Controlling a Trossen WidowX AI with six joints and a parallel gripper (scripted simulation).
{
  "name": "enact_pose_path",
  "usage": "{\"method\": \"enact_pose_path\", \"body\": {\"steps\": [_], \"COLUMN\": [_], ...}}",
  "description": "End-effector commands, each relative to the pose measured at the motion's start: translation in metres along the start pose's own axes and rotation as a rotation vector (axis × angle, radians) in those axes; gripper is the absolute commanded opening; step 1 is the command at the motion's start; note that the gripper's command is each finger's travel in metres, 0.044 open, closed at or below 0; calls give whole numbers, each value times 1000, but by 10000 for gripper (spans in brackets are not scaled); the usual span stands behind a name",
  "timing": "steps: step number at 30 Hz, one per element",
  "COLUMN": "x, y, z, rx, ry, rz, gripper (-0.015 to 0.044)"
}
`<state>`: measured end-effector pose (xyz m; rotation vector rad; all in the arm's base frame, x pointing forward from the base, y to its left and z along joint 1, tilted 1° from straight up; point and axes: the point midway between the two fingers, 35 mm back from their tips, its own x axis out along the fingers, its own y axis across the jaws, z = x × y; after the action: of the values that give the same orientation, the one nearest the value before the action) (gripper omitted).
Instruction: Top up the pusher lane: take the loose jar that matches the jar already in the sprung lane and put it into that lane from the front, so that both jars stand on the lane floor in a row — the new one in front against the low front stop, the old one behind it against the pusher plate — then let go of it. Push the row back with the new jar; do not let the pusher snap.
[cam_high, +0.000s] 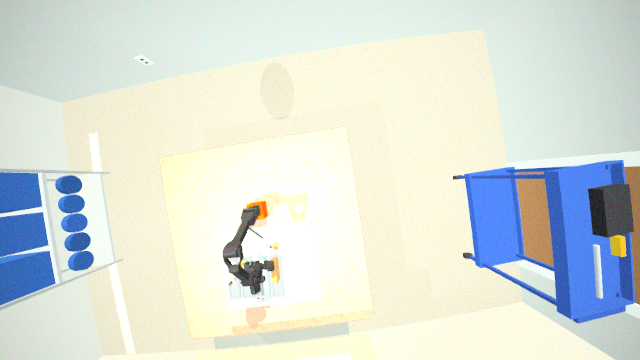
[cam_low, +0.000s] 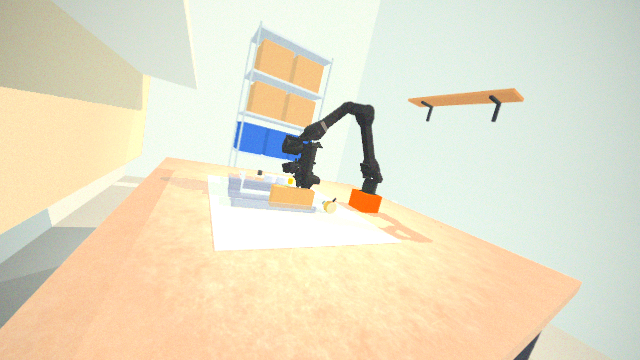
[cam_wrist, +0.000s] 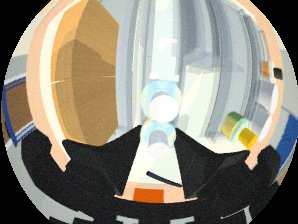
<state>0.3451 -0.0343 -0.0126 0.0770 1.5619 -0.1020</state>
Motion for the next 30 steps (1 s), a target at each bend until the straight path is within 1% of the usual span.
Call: {"method": "enact_pose_path", "body": {"steps": [1, 17, 27, 28, 30], "x": [-1, 0, 0, 0, 0], "y": [0, 0, 0, 0, 0], "z": [2, -2, -2, -2, -2], "rx": [-1, -1, -1, -1, -1], "ry": [-12, -12, -12, -12, -12], "rz": [2, 2, 2, 2, 2], "gripper": [0, 0, 263, 281, 281]}}
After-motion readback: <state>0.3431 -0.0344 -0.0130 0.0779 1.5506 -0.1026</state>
